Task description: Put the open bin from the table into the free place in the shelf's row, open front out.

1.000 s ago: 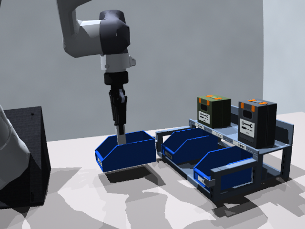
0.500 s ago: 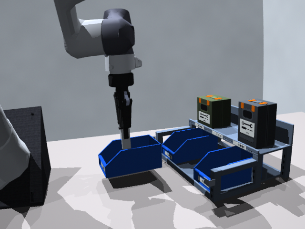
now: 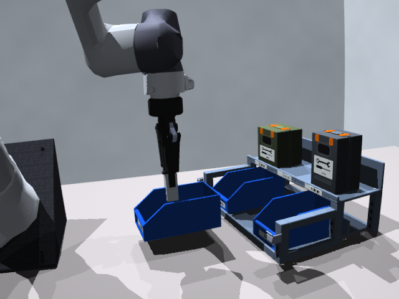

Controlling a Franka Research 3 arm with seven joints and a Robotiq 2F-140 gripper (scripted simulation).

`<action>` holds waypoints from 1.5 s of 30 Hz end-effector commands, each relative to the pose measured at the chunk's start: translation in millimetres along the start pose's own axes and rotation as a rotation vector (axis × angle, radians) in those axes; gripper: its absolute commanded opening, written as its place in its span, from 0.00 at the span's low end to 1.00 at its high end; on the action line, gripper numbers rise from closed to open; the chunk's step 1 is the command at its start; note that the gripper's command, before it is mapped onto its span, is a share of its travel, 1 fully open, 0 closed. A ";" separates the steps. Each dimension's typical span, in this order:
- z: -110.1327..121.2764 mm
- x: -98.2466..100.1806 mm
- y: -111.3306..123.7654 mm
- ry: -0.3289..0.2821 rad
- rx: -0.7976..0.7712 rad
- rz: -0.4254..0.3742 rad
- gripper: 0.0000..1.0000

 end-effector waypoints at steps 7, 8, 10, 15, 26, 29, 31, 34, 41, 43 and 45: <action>11.9 0.4 -5.1 -0.004 0.034 0.004 0.00; 12.7 0.4 -5.4 -0.004 0.034 0.004 0.00; 13.8 0.3 -5.8 -0.004 0.033 0.004 0.00; 14.5 0.3 -6.0 -0.004 0.033 0.004 0.00; 14.5 0.3 -6.0 -0.004 0.033 0.004 0.00; 14.5 0.3 -6.0 -0.004 0.033 0.004 0.00; 14.5 0.3 -6.0 -0.004 0.033 0.004 0.00; 14.5 0.3 -6.0 -0.004 0.033 0.004 0.00; 14.5 0.3 -6.0 -0.004 0.033 0.004 0.00; 14.5 0.3 -6.0 -0.004 0.033 0.004 0.00; 14.5 0.3 -6.0 -0.004 0.033 0.004 0.00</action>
Point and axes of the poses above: the point where the finger pads meet when closed, its own x axis back along the fingers, its own z axis across the jaws, y = z × x, the point moved 2 cm from there along x, back along the fingers, and after that the axes turned 11 degrees about -x, right-handed, at the moved point
